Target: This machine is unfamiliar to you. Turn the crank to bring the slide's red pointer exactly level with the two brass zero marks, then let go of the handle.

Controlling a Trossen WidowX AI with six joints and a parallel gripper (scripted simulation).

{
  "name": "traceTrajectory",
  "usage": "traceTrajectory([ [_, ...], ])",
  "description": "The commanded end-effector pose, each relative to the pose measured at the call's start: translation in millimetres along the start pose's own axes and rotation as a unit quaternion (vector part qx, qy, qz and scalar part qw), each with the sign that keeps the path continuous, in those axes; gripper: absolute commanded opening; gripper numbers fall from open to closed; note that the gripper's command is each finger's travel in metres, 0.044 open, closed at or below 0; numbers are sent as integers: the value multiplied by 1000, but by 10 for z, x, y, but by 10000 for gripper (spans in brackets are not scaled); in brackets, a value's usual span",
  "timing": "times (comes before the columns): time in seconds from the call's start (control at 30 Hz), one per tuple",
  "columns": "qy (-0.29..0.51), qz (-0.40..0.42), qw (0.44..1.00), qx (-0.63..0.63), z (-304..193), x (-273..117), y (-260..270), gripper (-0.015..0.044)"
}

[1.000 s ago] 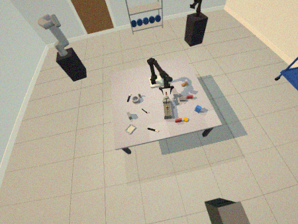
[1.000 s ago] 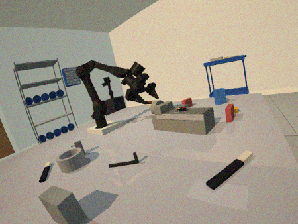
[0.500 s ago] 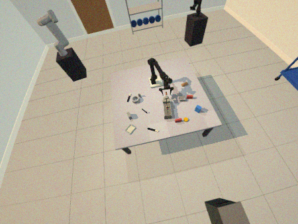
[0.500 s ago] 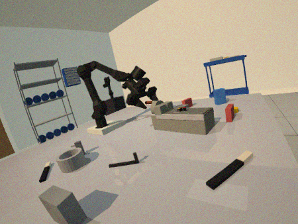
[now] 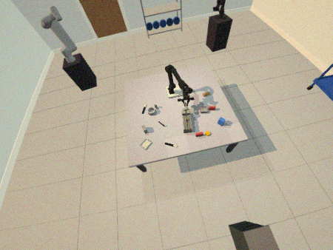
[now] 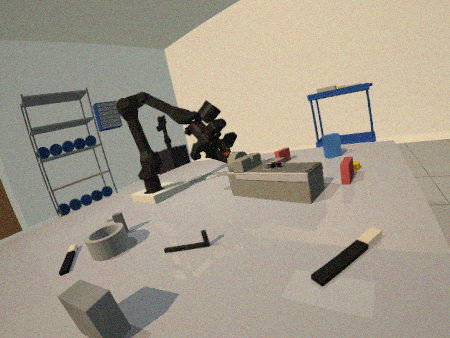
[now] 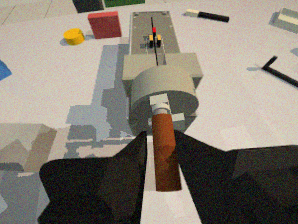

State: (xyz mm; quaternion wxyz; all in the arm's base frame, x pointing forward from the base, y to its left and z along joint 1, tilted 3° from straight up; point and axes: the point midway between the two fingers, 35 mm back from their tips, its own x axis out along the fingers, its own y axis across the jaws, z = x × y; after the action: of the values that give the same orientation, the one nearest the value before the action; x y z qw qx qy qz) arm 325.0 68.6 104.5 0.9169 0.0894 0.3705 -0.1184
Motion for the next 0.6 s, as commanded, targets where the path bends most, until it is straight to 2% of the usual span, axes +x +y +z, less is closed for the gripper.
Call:
traceTrajectory([
  [0.0, 0, -3, 1000, 1, -11, 6, -10, 20],
  [0.03, 0, -3, 1000, 1, -11, 6, -10, 0],
  [0.57, 0, -3, 1000, 0, 21, -21, -105, 0],
])
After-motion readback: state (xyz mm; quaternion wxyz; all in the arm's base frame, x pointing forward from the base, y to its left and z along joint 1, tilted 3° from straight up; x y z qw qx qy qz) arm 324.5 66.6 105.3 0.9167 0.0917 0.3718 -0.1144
